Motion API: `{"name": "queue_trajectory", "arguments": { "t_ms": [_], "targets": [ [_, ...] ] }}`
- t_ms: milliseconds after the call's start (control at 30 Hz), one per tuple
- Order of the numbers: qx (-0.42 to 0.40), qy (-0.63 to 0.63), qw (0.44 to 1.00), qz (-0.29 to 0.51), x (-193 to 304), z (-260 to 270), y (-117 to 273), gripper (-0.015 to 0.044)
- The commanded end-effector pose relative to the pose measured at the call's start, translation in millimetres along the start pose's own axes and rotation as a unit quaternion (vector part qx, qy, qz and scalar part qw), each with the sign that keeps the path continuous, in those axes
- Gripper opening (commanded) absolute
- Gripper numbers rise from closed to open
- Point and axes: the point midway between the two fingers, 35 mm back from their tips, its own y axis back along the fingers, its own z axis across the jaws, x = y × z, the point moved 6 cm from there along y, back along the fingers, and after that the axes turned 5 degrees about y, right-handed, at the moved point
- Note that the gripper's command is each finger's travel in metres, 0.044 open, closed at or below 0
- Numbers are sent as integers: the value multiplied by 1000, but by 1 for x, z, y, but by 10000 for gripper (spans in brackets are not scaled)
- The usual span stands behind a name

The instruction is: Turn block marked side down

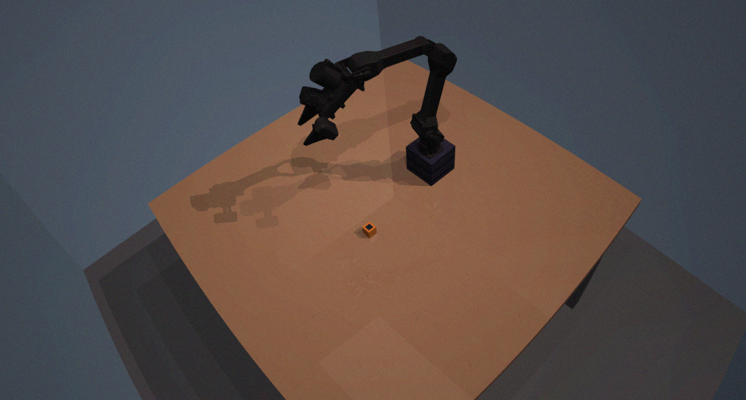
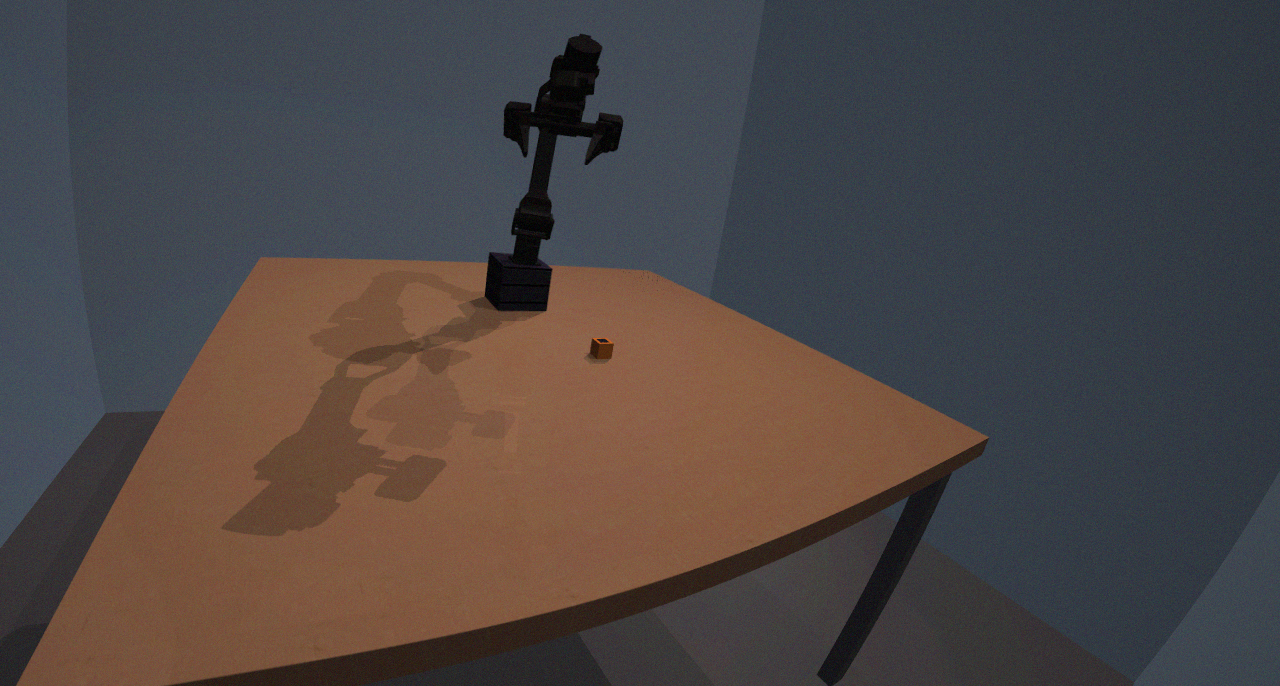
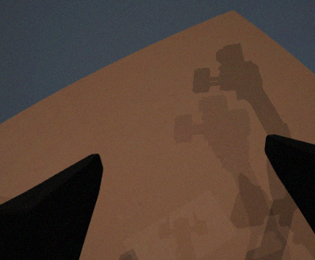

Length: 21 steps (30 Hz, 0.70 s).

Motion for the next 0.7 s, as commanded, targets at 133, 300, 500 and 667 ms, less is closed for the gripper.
{"name": "queue_trajectory", "arguments": {
  "t_ms": [133,300,500,667],
  "targets": [
    [-70,48,985,148,59,55,-53,440],
    [-101,106,957,252,108,94,-81,440],
    [-123,188,897,381,180,137,-98,440],
    [-125,197,889,395,188,141,-99,440]
  ]
}}
